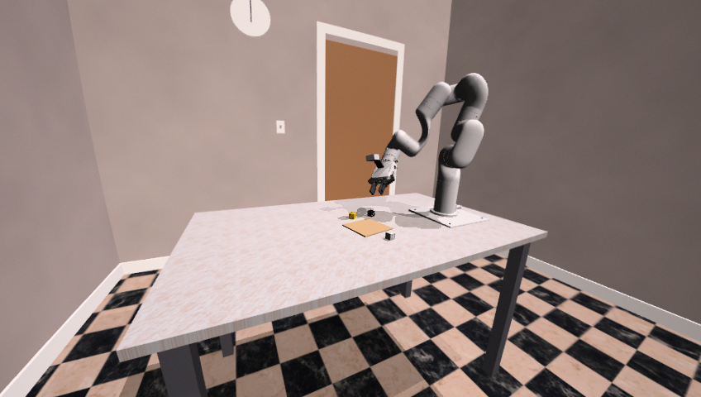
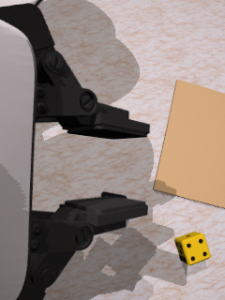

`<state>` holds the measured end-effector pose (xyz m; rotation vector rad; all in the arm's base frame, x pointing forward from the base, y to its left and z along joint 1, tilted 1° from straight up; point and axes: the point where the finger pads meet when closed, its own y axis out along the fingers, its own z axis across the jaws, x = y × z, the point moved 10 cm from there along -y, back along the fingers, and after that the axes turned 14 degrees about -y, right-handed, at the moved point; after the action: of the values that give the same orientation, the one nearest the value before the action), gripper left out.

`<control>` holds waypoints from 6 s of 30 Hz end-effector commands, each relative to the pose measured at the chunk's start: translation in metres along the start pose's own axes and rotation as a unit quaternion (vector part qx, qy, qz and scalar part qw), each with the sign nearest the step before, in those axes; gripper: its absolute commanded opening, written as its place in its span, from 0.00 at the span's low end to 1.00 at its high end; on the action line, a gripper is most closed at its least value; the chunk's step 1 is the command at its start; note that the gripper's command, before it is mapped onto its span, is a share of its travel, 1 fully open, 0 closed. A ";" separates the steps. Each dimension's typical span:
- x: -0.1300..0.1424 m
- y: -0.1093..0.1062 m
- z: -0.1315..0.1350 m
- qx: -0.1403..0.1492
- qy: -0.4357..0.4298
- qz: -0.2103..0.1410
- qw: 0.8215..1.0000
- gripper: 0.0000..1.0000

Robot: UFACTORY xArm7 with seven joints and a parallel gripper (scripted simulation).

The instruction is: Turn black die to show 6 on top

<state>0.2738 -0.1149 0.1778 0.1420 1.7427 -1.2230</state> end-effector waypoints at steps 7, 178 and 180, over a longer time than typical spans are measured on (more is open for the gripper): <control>-0.028 0.008 0.011 -0.068 0.025 -0.108 0.992 0.42; -0.027 0.087 0.023 0.041 0.077 -0.408 0.909 0.42; -0.027 0.087 0.023 0.041 0.077 -0.408 0.909 0.42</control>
<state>0.3511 -0.0791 0.1387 -0.5136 1.9569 -1.9175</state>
